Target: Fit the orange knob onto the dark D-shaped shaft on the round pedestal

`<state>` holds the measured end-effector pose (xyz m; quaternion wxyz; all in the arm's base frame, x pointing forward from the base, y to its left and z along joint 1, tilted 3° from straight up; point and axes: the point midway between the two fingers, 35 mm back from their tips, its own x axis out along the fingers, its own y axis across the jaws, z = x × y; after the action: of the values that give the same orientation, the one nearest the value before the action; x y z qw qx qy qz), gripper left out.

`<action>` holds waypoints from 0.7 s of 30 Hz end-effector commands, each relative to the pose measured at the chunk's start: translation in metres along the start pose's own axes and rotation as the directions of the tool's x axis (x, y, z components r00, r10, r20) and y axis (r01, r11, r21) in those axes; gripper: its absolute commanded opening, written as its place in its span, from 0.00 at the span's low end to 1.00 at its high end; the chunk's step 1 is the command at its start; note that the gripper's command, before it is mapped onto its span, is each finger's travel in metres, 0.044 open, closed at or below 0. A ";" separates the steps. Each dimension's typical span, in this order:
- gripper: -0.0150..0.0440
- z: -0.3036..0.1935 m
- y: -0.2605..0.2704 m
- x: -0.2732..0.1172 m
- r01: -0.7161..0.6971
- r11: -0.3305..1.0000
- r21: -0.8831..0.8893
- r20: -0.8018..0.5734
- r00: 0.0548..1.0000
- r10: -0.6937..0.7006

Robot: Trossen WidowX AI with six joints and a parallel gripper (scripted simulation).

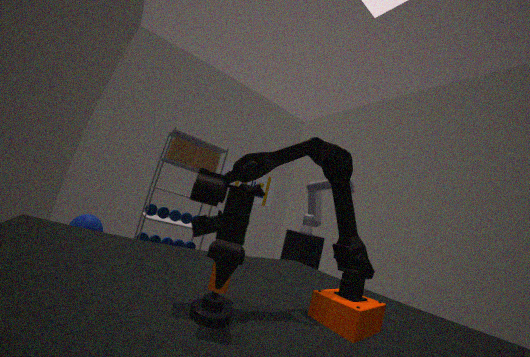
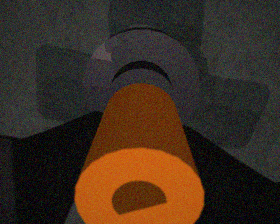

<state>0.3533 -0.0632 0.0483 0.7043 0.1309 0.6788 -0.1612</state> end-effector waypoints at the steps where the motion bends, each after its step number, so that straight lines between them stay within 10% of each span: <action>1: 0.25 0.003 0.000 -0.002 -0.001 1.000 0.008 0.006 1.000 0.001; 21: 0.25 -0.001 0.001 -0.002 -0.001 1.000 0.008 0.005 1.000 0.001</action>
<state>0.3524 -0.0614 0.0488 0.7035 0.1330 0.6788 -0.1632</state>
